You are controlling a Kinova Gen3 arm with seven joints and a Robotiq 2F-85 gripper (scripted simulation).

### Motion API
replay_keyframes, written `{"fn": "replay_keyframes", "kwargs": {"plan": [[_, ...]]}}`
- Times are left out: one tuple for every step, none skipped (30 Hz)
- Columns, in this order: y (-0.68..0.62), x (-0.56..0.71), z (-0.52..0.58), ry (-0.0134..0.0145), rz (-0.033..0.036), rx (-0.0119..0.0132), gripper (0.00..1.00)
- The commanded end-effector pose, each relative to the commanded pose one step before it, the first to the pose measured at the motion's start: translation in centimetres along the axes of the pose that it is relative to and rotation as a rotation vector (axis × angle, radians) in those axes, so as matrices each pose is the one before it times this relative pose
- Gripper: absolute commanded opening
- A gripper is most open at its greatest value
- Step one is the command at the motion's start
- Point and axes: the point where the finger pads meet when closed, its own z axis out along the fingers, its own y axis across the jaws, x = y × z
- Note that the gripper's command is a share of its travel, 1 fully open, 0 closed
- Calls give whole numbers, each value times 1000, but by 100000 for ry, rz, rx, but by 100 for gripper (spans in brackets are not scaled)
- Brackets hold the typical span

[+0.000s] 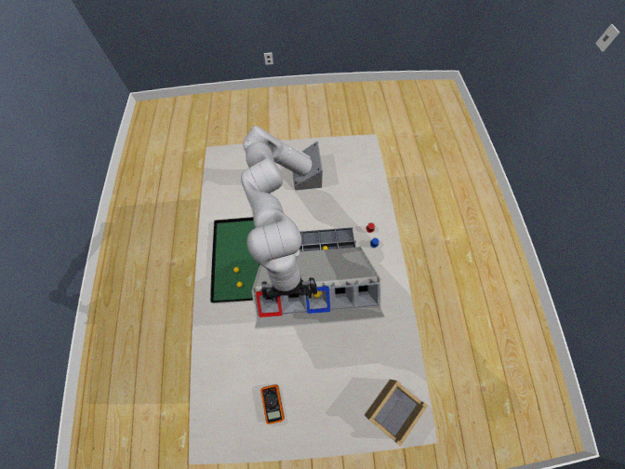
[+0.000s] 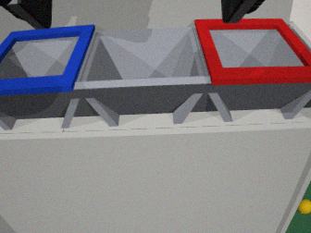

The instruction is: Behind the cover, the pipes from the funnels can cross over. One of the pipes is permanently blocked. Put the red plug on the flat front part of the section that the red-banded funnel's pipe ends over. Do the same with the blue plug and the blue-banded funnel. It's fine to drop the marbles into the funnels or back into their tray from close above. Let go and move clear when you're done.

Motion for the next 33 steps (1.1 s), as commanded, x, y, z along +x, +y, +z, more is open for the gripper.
{"fn": "replay_keyframes", "kwargs": {"plan": [[-74, -150, -419, 15382, -613, 2928, 100], [0, 0, 0, 0, 0, 0, 100], [5, 7532, 181, -1702, 76, -334, 100], [1, 61, -5, 0, 0, 0, 100], [-11, 490, 15, 0, 0, 0, 100], [-16, 966, 22, 0, 0, 0, 100], [-11, 1215, 8, 0, 0, 0, 100], [5, 1148, -14, 0, 0, 0, 100], [15, 975, -28, 0, 0, 0, 100], [15, 833, -42, 0, 0, 0, 100], [5, 797, -72, 0, 0, 0, 100], [-7, 826, -122, 0, 0, 0, 100], [-4, 240, -46, 0, 0, 0, 100], [0, 0, 0, 0, 0, 0, 100], [0, 0, 0, 0, 0, 0, 100], [0, 0, 0, 0, 0, 0, 100], [0, 0, 0, 0, 0, 0, 100], [0, 0, 0, 0, 0, 0, 100], [0, 0, 0, 0, 0, 0, 100], [40, 1796, -79, 1634, -297, 376, 100], [0, 0, 0, 0, 0, 0, 100], [0, 0, 0, 0, 0, 0, 100], [0, 0, 0, 0, 0, 0, 100], [0, 0, 0, 0, 0, 0, 100], [0, 0, 0, 0, 0, 0, 100], [0, 0, 0, 0, 0, 0, 100], [0, 0, 0, 0, 0, 0, 100], [0, 0, 0, 0, 0, 0, 100], [0, 0, 0, 0, 0, 0, 100], [0, 0, 0, 0, 0, 0, 100], [0, 0, 0, 0, 0, 0, 100], [0, 0, 0, 0, 0, 0, 100], [0, 0, 0, 0, 0, 0, 100]]}}
